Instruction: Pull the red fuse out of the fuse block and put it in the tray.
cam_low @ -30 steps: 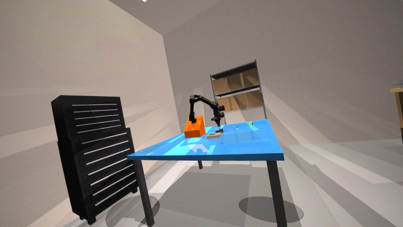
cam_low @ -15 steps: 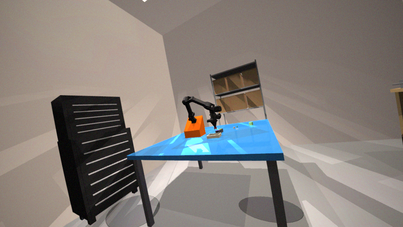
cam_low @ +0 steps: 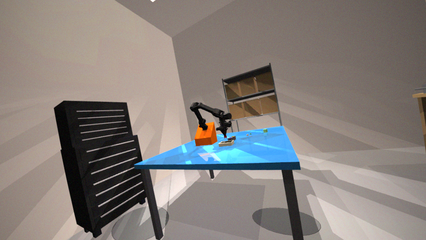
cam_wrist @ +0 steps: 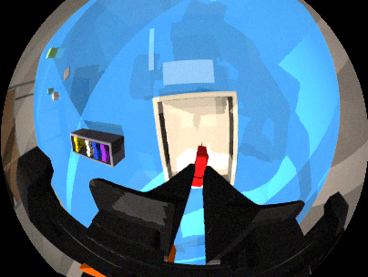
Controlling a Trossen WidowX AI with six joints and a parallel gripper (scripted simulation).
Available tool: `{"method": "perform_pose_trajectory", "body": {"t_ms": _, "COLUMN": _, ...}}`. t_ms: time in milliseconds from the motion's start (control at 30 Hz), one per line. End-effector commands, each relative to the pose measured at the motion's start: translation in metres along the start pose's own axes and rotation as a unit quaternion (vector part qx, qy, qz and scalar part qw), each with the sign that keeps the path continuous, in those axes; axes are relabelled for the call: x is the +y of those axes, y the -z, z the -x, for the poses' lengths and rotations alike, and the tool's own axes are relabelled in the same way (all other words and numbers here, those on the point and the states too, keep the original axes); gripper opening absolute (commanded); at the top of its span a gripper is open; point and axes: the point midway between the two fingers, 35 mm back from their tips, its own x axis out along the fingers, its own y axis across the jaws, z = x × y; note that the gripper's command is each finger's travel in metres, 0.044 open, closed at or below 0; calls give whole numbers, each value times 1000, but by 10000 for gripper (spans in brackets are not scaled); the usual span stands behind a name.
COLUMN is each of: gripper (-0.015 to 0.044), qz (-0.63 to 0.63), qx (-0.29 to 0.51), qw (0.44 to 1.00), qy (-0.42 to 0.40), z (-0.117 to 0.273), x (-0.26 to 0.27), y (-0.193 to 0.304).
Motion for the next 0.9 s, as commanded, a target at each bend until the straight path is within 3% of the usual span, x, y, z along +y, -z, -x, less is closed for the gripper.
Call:
{"method": "perform_pose_trajectory", "body": {"t_ms": 0, "gripper": 0, "qz": 4, "qx": 4, "qw": 1000, "qy": -1, "z": -8, "x": 0, "y": 2}}
{"method": "perform_pose_trajectory", "body": {"t_ms": 700, "gripper": 0, "qz": 4, "qx": 4, "qw": 1000, "qy": 0, "z": -35, "x": 0, "y": 3}}
{"method": "perform_pose_trajectory", "body": {"t_ms": 867, "gripper": 131, "qz": -1, "qx": 1, "qw": 1000, "qy": 1, "z": -32, "x": -1, "y": 1}}
